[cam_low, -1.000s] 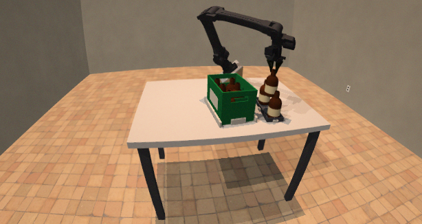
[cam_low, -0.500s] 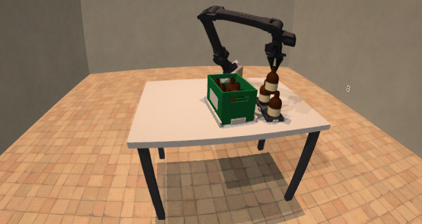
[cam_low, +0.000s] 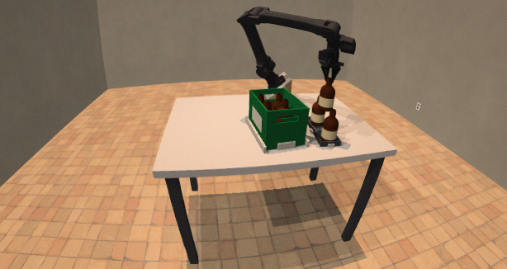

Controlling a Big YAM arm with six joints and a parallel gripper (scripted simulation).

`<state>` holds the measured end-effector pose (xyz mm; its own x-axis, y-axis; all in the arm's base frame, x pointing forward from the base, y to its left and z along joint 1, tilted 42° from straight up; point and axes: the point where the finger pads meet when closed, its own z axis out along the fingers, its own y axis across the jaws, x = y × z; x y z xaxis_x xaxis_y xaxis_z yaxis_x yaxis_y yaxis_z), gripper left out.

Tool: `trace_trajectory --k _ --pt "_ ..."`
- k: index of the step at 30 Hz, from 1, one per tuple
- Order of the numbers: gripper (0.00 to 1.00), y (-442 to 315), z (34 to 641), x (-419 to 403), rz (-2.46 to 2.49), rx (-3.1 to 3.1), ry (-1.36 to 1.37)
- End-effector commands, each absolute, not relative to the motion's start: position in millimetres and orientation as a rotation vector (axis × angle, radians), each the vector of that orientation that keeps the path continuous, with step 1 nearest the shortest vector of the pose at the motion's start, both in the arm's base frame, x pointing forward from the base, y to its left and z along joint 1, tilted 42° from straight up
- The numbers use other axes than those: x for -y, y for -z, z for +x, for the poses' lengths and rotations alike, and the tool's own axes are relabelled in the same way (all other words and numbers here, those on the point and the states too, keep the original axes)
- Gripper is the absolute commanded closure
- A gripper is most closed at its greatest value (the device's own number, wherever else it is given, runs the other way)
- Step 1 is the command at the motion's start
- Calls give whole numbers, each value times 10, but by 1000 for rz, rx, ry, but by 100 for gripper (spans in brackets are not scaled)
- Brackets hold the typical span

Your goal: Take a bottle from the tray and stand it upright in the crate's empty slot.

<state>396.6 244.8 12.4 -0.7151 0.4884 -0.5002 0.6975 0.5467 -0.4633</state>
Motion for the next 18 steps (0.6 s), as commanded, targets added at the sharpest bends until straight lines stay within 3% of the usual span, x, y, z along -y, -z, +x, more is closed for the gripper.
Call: trace_trajectory --k 1,18 --pt "100 -392 4110 -2723 1000 -2460 835" --pt "100 -392 4107 -2730 998 -2460 838"
